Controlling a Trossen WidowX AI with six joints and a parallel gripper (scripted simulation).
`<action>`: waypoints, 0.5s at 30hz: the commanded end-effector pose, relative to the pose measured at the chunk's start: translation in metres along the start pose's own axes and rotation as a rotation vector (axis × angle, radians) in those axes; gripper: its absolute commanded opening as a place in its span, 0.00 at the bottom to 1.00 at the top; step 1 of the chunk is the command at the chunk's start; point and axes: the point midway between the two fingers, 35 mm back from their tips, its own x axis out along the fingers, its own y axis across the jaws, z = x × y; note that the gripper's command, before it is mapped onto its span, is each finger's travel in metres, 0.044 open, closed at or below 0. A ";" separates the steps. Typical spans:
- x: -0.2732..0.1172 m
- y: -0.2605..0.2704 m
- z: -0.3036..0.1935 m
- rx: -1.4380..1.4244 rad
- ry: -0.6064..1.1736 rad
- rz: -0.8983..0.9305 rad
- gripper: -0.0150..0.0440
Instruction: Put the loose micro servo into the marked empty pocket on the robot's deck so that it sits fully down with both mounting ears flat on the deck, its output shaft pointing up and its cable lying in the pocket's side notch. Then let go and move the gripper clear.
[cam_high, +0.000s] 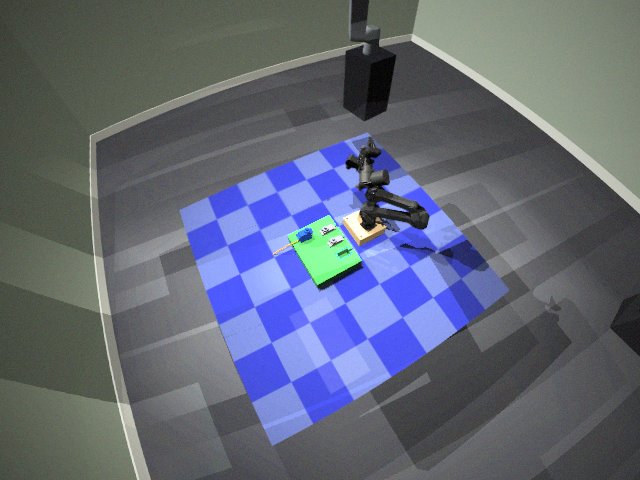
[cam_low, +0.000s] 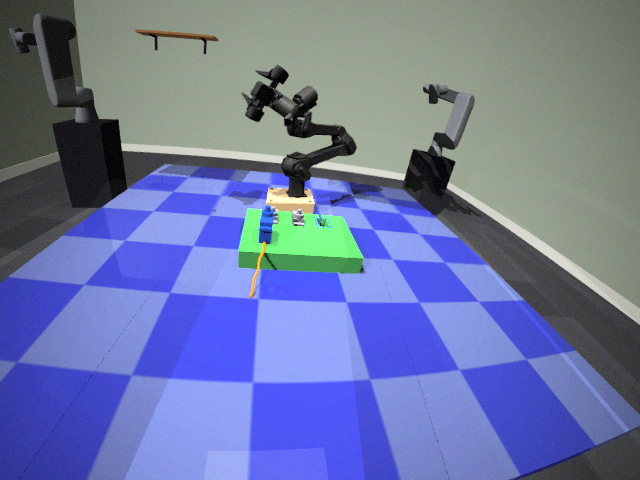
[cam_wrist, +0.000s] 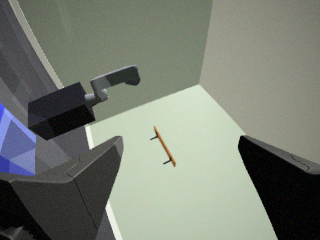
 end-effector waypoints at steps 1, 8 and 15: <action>0.000 0.000 0.001 0.004 -0.003 0.001 0.98; 0.005 0.002 0.024 0.101 -0.085 0.032 1.00; 0.007 0.008 0.053 0.203 -0.180 0.092 1.00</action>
